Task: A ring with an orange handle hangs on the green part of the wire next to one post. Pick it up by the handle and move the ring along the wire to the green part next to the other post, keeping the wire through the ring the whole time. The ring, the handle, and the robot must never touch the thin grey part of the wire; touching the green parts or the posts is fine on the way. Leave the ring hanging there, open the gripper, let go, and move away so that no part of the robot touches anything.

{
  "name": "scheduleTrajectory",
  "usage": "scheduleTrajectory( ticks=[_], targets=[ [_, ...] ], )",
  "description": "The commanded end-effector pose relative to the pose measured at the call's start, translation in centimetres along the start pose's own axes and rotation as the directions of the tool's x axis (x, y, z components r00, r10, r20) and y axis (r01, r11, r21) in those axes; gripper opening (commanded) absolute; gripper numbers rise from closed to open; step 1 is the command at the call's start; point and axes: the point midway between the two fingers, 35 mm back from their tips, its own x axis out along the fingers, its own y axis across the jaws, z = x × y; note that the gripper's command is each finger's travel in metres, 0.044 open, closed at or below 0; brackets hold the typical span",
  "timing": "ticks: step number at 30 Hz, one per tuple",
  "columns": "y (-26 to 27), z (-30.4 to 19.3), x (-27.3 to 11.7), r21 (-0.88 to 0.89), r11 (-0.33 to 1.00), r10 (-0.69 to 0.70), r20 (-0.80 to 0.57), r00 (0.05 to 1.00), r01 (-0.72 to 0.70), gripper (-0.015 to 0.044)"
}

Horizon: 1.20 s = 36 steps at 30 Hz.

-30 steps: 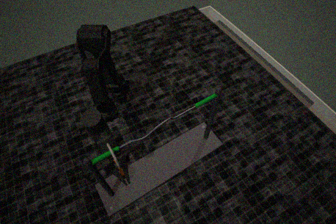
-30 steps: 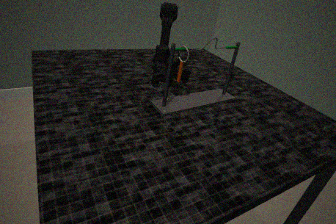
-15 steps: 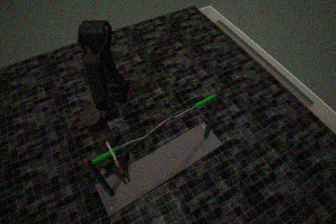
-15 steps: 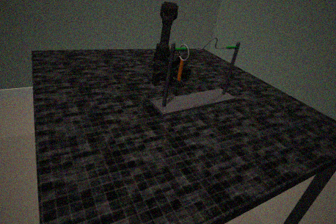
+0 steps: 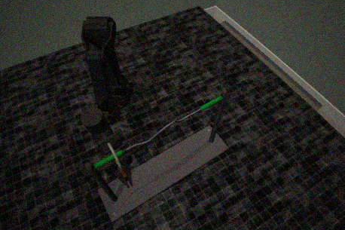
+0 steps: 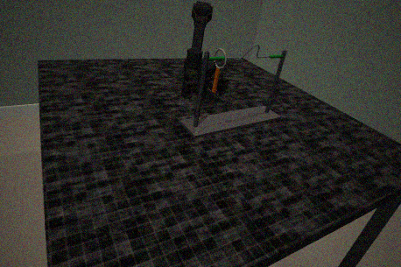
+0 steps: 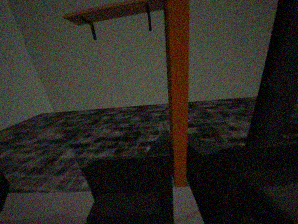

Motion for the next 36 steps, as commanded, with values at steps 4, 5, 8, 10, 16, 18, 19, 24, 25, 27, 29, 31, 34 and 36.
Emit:
scheduleTrajectory(
  ticks=[4, 5, 8, 10, 16, 18, 19, 24, 25, 27, 29, 31, 34, 36],
  targets=[
    [-0.1, 0.2, 0.1, -0.002, 1.0, -0.006, 0.004, 1.0, 0.006, -0.015],
    [-0.1, 0.2, 0.1, -0.002, 1.0, -0.006, 0.004, 1.0, 0.006, -0.015],
    [-0.1, 0.2, 0.1, -0.002, 1.0, -0.006, 0.004, 1.0, 0.006, -0.015],
    [-0.1, 0.2, 0.1, -0.002, 1.0, -0.006, 0.004, 1.0, 0.006, -0.015],
    [-0.1, 0.2, 0.1, -0.002, 1.0, -0.006, 0.003, 1.0, 0.006, -0.015],
    [0.1, 0.2, 0.1, -0.002, 1.0, -0.006, 0.003, 1.0, 0.006, -0.015],
    [0.2, 0.2, 0.1, -0.002, 1.0, -0.006, 0.003, 1.0, 0.006, -0.015],
    [0.7, 0.2, 0.1, -0.001, 1.0, -0.006, 0.002, 1.0, 0.006, -0.015],
    [0.8, 0.2, 0.1, -0.001, 1.0, -0.006, 0.002, 1.0, 0.006, -0.015],
    [1.0, 0.2, 0.1, -0.001, 1.0, -0.006, 0.002, 1.0, 0.006, -0.015],
    [1.2, 0.2, 0.1, -0.001, 1.0, -0.006, 0.001, 1.0, 0.006, -0.015],
    [1.4, 0.2, 0.1, -0.001, 1.0, -0.006, 0.001, 1.0, 0.006, -0.015],
    [1.7, 0.2, 0.1, -0.001, 1.0, -0.007, 0.001, 1.0, 0.007, -0.015],
    [1.9, 0.2, 0.1, -0.001, 1.0, -0.007, 0.0, 1.0, 0.007, -0.015]
  ],
)
